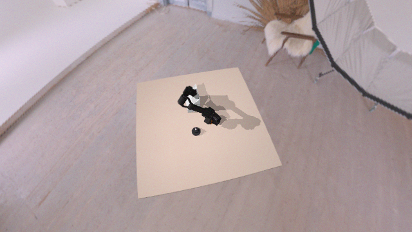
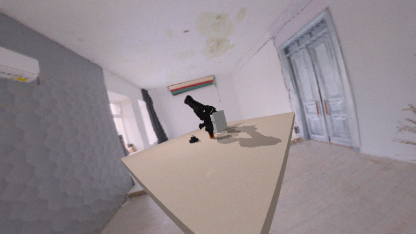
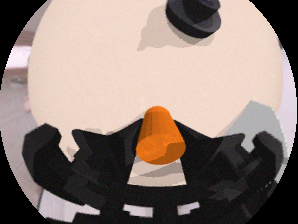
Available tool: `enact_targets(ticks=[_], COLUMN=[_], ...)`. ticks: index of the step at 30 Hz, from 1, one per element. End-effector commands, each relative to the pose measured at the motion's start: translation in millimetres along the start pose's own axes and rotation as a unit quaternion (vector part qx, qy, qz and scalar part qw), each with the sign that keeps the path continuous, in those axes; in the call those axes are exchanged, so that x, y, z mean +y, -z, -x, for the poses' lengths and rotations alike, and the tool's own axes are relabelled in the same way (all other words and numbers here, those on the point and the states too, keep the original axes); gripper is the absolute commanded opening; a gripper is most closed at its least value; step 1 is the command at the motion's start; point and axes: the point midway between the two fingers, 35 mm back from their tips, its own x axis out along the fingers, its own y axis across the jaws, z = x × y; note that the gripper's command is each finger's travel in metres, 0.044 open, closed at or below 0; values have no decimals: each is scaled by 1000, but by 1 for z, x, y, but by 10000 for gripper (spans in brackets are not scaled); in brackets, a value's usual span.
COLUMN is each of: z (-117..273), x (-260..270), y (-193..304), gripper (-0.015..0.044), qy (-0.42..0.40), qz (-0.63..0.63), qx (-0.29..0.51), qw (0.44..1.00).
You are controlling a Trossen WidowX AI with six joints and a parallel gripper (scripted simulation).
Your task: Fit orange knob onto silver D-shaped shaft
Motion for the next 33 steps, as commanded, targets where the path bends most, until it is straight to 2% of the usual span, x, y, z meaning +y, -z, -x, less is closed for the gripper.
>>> enact_targets(ticks=[1,15,23,33], z=[26,130,135,147], x=[10,3,1,-5], y=[-1,1,1,2], gripper=[0,0,0,0], qy=[-15,-12,-21,-97], qz=[-2,-3,-2,0], qx=[-2,0,-1,-1], qw=[1000,1000,1000,995])
